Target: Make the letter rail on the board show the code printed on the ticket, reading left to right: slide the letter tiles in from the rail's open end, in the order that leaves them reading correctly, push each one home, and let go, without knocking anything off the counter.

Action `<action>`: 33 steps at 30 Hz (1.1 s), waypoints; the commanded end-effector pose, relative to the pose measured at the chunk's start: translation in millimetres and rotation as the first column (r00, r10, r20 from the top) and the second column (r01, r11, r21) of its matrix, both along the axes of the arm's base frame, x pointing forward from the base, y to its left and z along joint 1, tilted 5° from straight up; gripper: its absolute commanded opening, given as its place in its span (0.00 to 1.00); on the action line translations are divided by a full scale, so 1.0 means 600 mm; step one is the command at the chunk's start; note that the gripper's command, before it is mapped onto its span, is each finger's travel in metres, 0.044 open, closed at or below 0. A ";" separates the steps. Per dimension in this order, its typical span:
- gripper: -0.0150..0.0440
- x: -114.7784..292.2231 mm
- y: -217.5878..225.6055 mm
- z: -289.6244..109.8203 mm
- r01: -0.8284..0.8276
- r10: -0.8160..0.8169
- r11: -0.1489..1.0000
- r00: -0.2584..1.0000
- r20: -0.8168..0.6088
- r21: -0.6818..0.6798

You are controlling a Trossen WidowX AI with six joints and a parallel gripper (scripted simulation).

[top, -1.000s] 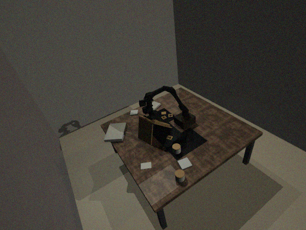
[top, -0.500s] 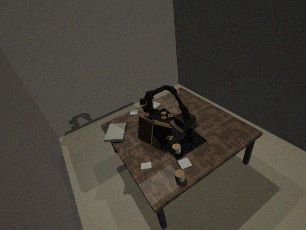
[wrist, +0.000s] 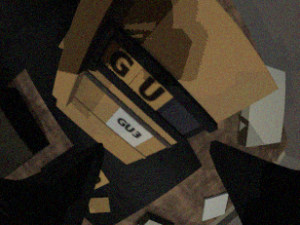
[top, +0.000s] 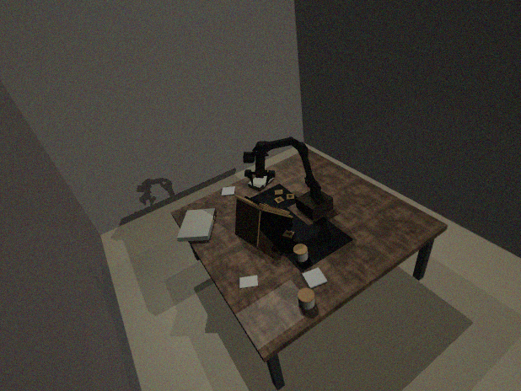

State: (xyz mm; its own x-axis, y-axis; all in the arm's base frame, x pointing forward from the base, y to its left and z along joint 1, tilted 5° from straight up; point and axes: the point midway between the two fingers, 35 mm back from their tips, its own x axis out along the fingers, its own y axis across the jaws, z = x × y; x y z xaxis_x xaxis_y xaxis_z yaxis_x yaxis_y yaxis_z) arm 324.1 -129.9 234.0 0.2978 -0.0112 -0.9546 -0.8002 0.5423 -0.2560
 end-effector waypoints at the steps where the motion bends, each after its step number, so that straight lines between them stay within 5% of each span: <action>1: 1.00 -0.073 0.029 0.083 -0.572 0.601 0.788 0.794 0.085 -0.226; 5: 1.00 -0.088 0.037 0.100 -0.662 0.708 0.689 0.702 0.078 -0.295; 28: 1.00 -0.088 0.038 0.101 -0.664 0.710 0.686 0.700 0.077 -0.297; 33: 0.83 -0.092 -0.028 0.017 -0.619 0.642 0.739 0.766 0.001 -0.265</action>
State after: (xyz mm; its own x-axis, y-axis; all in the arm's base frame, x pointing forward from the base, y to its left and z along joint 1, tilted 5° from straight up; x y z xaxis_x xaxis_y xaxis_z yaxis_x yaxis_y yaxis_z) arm 273.5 -119.7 282.7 0.4641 0.0259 -0.8854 -0.8615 -0.2193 -0.4580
